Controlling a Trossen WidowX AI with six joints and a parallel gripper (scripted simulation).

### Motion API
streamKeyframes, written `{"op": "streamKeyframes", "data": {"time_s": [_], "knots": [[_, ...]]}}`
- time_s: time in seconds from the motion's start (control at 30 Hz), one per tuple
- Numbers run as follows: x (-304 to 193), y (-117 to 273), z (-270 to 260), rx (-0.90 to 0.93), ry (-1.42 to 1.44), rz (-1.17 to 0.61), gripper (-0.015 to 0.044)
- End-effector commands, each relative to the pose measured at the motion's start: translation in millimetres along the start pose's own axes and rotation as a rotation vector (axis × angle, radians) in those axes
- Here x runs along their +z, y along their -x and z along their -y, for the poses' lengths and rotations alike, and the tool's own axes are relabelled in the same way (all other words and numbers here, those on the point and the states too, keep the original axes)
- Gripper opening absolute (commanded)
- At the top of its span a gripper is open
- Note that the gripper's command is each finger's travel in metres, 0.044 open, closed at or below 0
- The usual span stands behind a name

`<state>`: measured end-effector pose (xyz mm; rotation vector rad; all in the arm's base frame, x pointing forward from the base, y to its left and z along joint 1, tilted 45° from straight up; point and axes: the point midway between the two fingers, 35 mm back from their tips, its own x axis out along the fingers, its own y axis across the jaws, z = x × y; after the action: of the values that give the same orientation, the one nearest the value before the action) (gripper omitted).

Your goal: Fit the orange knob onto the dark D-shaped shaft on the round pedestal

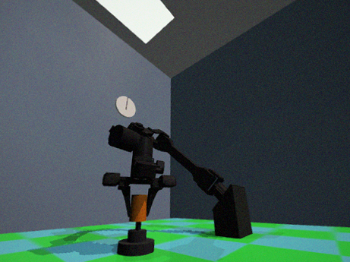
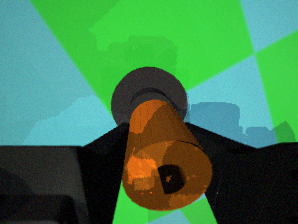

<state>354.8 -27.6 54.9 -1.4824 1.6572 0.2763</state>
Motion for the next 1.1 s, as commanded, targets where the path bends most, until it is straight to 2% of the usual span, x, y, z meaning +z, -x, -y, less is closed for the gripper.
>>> {"op": "streamKeyframes", "data": {"time_s": [0.0, 0.73, 1.07], "knots": [[-0.3, -0.7, -1.5, -0.002, 0.008, -0.002, 0.0000], [0.1, 2.8, 0.5, -0.002, 0.008, -0.001, 0.0000], [0.1, 1.3, 1.7, -0.002, 0.218, -0.002, 0.0000]]}}
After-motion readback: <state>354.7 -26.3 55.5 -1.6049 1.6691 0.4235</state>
